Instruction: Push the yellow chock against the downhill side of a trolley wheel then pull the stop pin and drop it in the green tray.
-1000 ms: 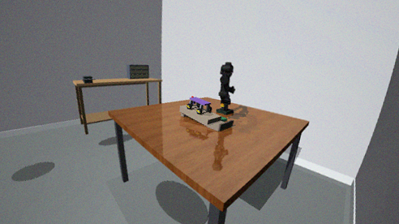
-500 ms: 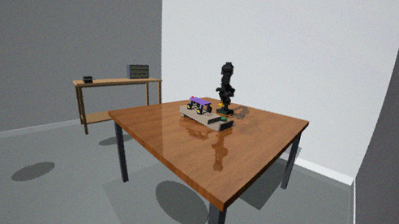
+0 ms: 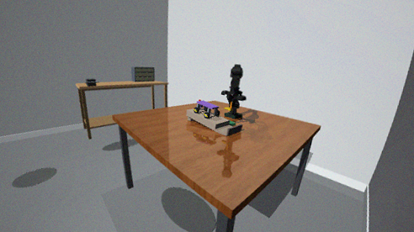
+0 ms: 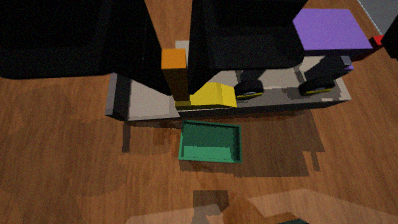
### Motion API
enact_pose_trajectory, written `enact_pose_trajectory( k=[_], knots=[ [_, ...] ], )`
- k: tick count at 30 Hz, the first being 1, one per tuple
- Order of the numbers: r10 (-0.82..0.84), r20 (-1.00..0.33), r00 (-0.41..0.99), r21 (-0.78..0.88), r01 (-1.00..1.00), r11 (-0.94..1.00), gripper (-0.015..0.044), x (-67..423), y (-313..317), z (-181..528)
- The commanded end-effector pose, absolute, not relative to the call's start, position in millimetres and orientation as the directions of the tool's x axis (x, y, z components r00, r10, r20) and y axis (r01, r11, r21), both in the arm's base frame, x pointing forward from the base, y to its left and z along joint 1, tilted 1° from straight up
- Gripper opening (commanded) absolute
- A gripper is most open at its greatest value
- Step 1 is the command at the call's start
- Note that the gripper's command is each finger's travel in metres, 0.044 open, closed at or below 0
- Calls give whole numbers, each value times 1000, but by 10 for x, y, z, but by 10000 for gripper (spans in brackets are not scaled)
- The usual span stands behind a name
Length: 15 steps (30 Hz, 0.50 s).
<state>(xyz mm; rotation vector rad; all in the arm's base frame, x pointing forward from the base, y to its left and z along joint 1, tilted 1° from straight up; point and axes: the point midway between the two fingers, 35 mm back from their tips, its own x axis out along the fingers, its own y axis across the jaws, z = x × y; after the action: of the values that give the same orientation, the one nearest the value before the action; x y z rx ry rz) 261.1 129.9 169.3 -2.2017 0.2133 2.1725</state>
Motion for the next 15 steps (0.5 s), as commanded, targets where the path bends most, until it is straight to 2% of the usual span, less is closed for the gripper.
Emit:
enact_pose_trajectory(
  k=[1, 15],
  knots=[
    [-74, -997, 12, 72, -110, -991, 0, 2617, 1293, 1701],
    [-74, -997, 15, 72, -110, -991, 0, 2897, 1271, 1644]
  ],
)
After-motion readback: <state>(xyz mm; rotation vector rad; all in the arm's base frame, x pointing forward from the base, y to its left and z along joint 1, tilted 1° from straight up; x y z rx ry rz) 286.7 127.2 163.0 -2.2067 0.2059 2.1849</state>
